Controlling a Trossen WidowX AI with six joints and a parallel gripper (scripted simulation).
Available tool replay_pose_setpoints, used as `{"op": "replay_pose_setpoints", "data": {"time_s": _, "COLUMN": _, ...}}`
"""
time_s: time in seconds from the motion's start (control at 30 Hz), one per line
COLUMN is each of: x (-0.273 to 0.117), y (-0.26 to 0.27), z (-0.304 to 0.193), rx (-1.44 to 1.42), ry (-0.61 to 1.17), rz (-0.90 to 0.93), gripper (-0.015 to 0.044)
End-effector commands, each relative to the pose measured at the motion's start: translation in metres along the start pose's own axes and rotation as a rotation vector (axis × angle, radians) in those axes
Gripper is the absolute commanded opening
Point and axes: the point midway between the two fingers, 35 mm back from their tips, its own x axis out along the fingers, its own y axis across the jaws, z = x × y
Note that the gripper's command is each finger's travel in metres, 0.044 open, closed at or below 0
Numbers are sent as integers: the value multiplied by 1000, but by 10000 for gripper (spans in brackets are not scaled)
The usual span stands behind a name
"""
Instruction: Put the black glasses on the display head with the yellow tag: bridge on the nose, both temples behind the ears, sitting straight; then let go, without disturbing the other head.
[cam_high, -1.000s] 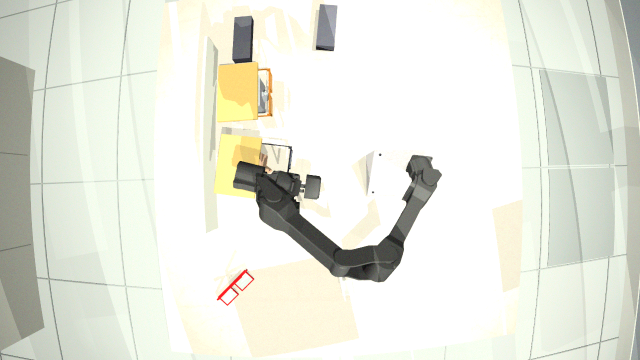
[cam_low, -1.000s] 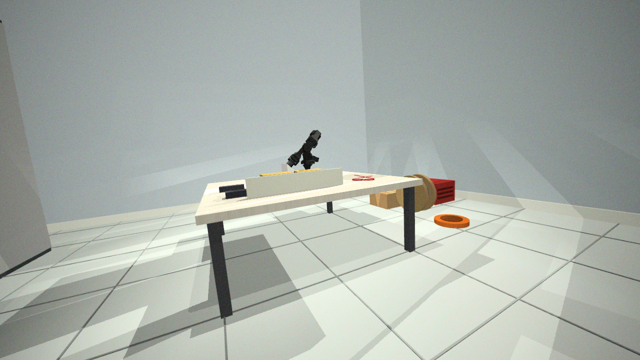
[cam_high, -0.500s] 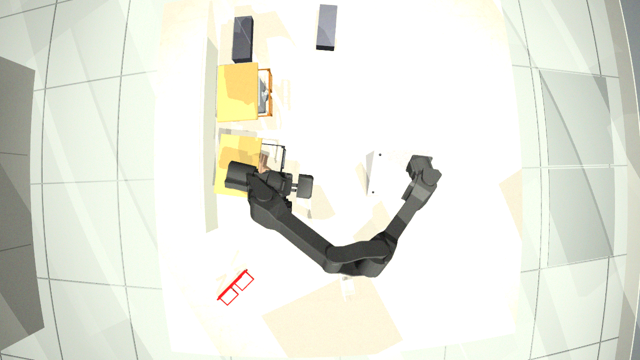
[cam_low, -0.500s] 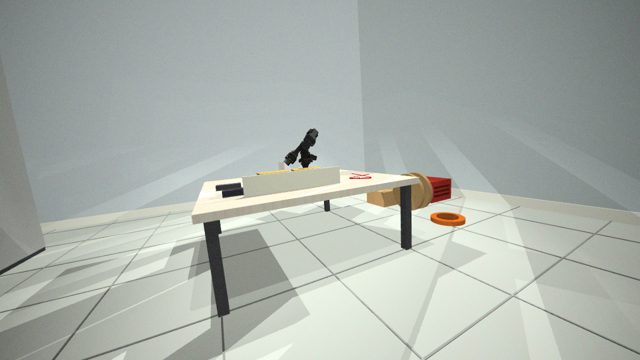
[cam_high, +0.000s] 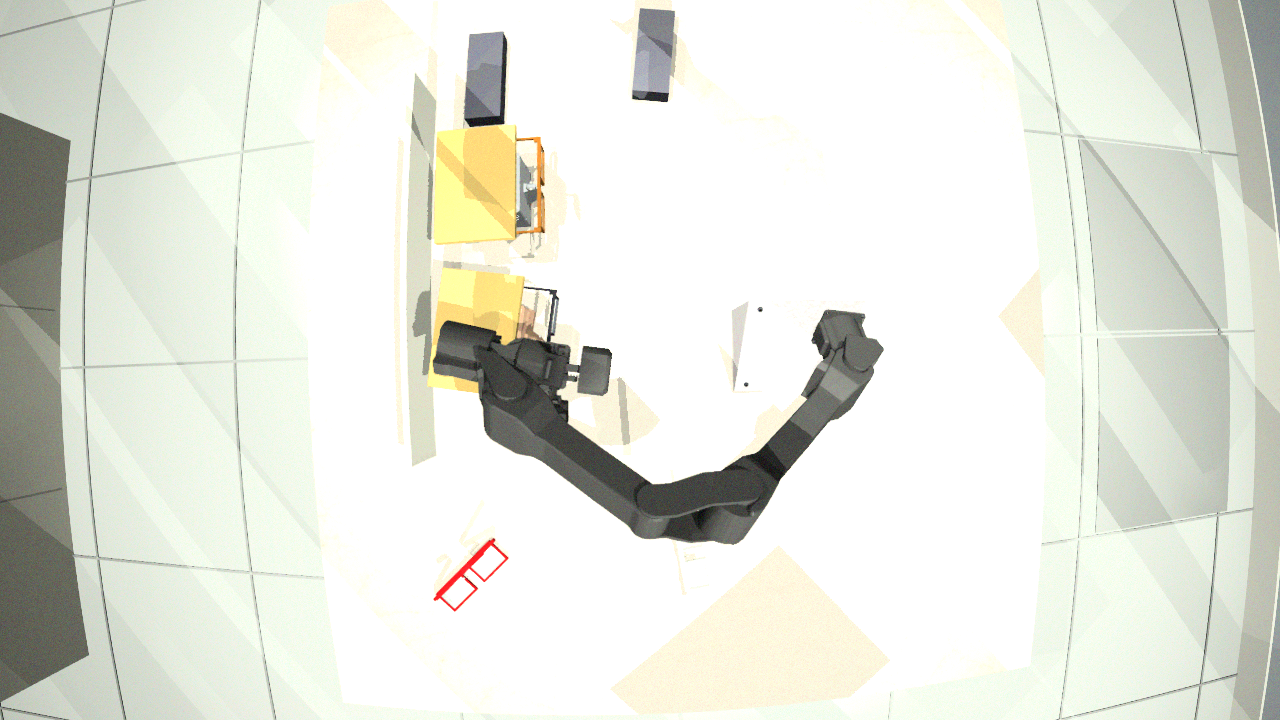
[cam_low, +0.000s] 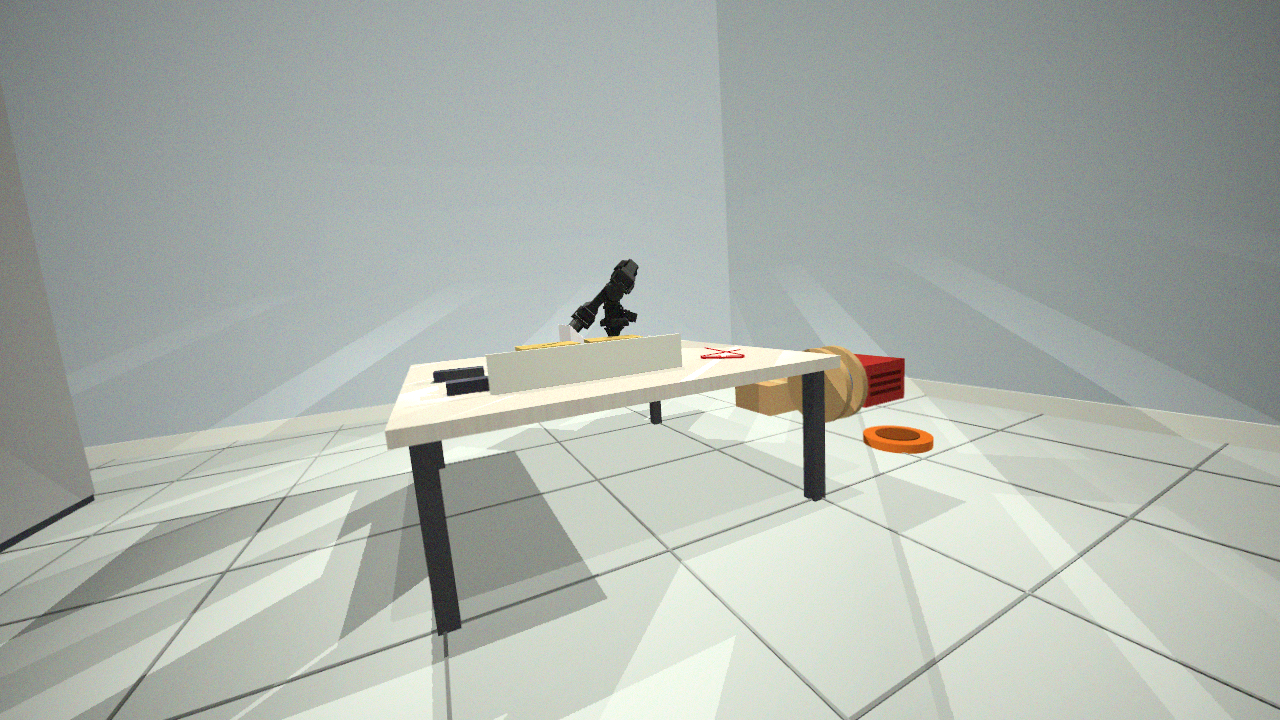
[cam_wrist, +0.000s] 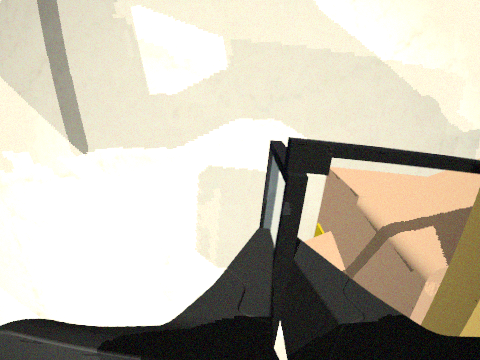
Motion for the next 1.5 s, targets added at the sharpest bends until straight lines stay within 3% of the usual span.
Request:
{"op": "replay_pose_setpoints", "data": {"time_s": 0.0, "x": -1, "y": -6, "z": 0, "rx": 2, "ry": 1, "rz": -3, "gripper": 0}}
{"op": "replay_pose_setpoints", "data": {"time_s": 1.33, "x": 6, "y": -11, "z": 1, "rx": 2, "ry": 1, "rz": -4, "gripper": 0}}
{"op": "replay_pose_setpoints", "data": {"time_s": 1.47, "x": 5, "y": -11, "z": 1, "rx": -4, "ry": 2, "rz": -5, "gripper": 105}}
